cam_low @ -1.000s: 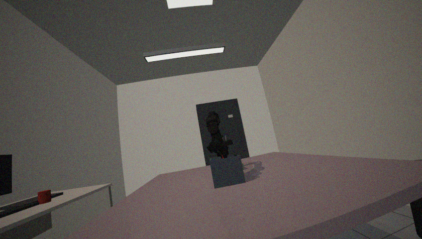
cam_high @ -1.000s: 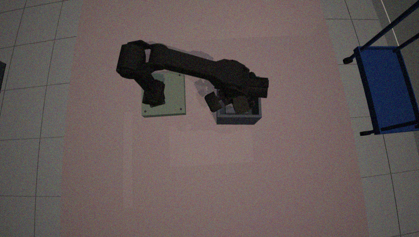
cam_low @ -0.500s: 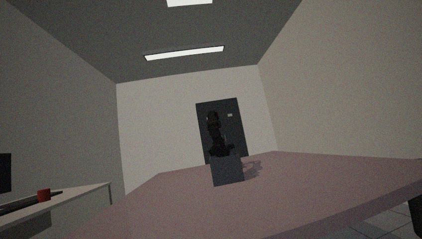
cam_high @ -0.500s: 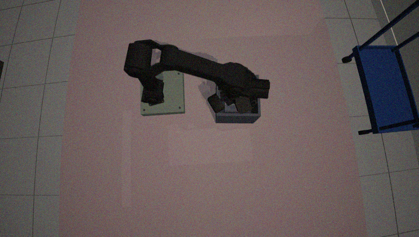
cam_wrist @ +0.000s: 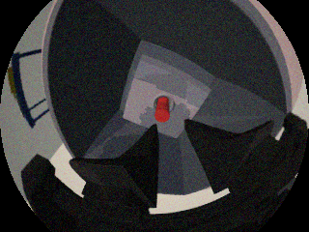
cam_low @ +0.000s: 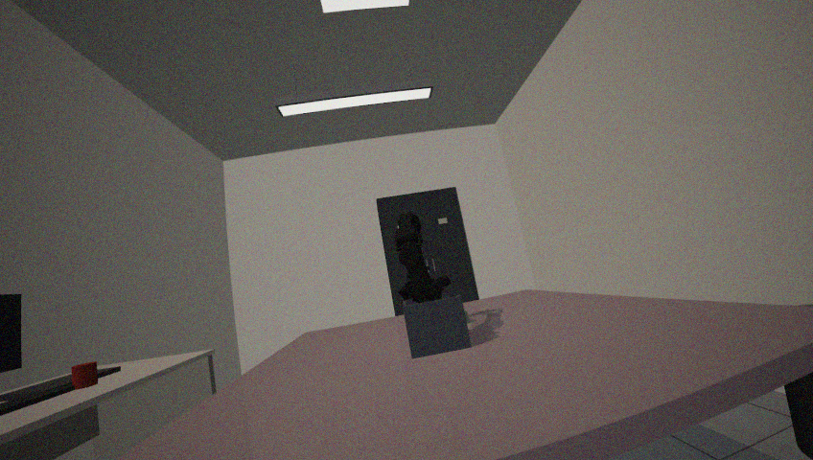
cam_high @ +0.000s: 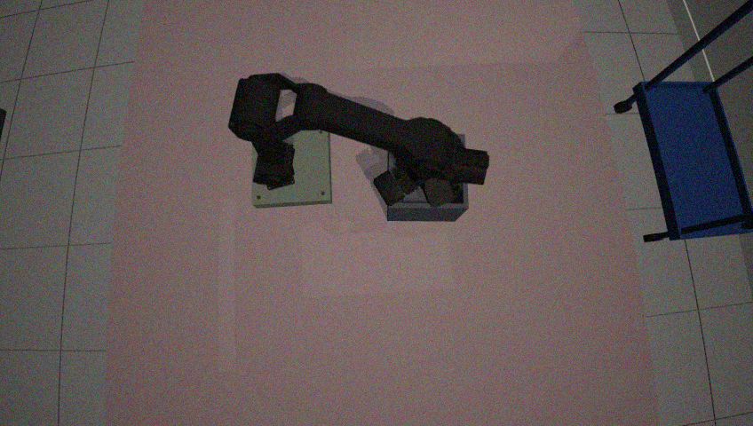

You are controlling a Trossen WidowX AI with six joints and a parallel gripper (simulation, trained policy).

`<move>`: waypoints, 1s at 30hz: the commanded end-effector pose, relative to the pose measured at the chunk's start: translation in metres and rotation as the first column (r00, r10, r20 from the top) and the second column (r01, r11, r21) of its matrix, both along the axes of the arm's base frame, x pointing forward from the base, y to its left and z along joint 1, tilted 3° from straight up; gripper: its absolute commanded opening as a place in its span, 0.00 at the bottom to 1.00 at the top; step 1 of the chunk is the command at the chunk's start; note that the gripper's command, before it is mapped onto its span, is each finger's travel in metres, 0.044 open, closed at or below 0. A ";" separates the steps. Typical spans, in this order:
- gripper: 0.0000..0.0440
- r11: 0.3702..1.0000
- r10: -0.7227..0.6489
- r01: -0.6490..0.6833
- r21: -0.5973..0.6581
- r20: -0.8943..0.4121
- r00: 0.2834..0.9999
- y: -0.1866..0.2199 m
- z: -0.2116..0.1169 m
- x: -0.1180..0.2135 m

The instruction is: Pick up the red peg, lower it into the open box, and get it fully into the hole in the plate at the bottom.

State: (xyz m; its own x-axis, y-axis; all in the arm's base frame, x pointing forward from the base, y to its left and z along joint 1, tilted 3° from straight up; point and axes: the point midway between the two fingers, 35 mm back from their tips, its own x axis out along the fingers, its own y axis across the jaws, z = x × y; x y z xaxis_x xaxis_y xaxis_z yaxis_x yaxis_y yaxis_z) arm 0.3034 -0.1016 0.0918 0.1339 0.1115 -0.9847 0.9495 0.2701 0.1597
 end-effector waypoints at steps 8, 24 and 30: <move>0.35 0.999 -0.005 0.004 0.043 0.029 1.000 -0.010 0.012 0.006; 0.52 0.991 -0.017 -0.006 0.132 0.170 0.985 -0.018 0.055 0.024; 0.59 0.988 -0.017 -0.015 0.152 0.206 0.978 -0.023 0.066 0.028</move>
